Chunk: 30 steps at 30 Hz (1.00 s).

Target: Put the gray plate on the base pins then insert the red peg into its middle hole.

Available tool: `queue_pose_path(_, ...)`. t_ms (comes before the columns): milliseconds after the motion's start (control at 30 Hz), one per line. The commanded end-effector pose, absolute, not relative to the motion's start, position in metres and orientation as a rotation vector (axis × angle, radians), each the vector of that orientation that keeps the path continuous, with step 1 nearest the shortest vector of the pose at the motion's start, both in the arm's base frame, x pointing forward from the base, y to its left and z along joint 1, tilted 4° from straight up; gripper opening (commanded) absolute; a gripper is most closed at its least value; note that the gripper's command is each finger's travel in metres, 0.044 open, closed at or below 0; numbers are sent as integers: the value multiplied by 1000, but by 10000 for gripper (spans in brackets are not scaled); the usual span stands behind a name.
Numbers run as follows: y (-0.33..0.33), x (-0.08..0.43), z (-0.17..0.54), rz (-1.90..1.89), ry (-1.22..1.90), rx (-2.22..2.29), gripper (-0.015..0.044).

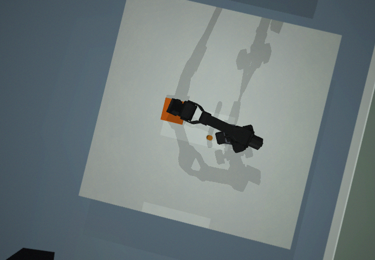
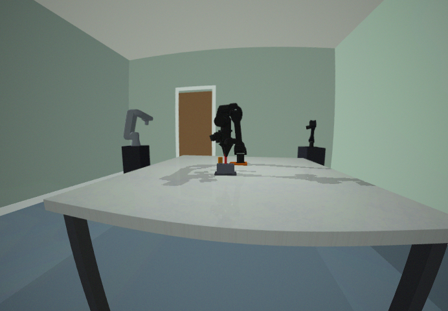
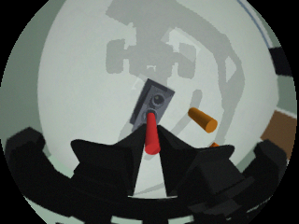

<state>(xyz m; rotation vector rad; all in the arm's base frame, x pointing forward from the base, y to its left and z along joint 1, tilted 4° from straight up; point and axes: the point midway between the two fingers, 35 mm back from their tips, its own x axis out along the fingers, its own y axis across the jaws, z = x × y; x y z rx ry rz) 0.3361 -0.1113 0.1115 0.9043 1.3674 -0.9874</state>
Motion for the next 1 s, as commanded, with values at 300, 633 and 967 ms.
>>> queue_pose_path(300,-112,337,109,-988,1370,904,0)
queue_pose_path(633,-112,337,109,-988,1370,904,79)
queue_pose_path(967,-112,337,109,-988,1370,904,150)
